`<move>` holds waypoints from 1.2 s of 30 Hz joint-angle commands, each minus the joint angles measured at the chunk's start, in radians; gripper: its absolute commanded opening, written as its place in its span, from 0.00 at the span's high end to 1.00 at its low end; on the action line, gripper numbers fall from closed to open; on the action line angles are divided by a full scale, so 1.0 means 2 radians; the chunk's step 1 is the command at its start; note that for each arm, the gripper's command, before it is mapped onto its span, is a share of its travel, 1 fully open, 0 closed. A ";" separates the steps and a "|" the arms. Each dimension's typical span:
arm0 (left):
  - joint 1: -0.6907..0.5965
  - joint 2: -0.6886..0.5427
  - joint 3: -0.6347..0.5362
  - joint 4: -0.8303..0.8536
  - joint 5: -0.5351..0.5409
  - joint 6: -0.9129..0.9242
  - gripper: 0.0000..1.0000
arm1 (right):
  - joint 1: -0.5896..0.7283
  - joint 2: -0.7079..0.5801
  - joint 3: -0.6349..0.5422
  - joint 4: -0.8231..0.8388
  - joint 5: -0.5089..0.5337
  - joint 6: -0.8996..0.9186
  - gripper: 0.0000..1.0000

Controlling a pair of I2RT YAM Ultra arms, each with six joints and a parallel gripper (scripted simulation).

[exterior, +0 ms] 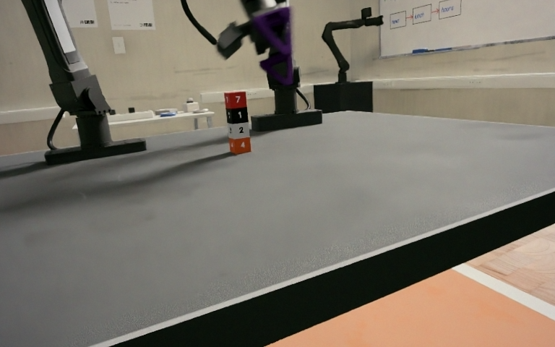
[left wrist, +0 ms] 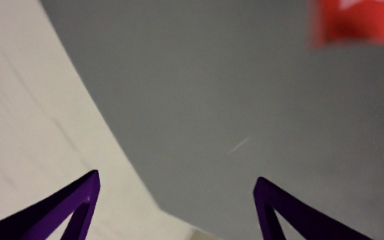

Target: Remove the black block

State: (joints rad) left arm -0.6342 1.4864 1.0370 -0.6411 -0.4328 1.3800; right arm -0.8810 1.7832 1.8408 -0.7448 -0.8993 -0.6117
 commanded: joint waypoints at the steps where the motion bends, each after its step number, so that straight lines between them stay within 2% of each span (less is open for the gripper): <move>1: -0.052 0.007 -0.023 0.027 -0.070 0.056 0.00 | 0.000 -0.003 0.002 0.002 -0.003 0.000 0.00; 8: -0.163 0.009 -0.061 0.053 -0.168 0.127 0.00 | 0.000 -0.003 0.002 0.002 -0.003 0.000 0.00; 10: -0.163 0.009 -0.061 0.053 -0.168 0.127 0.00 | 0.000 -0.003 0.002 0.002 -0.003 0.000 0.00; 13: -0.221 0.015 -0.083 0.068 -0.222 0.170 0.00 | 0.000 -0.003 0.002 0.002 -0.003 0.000 0.00; 23: -0.358 0.022 -0.157 0.087 -0.301 0.263 0.00 | 0.000 -0.003 0.002 0.002 -0.003 0.000 0.00; 30: -0.403 0.023 -0.182 0.103 -0.326 0.288 0.00 | 0.000 -0.003 0.002 0.002 -0.003 0.000 0.00; 36: -0.412 0.022 -0.191 0.106 -0.321 0.290 0.00 | 0.000 -0.003 0.002 0.002 -0.003 0.000 0.00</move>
State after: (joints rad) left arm -1.4517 1.5269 0.6682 -0.4461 -1.0416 1.9392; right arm -0.8810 1.7832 1.8408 -0.7448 -0.8993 -0.6117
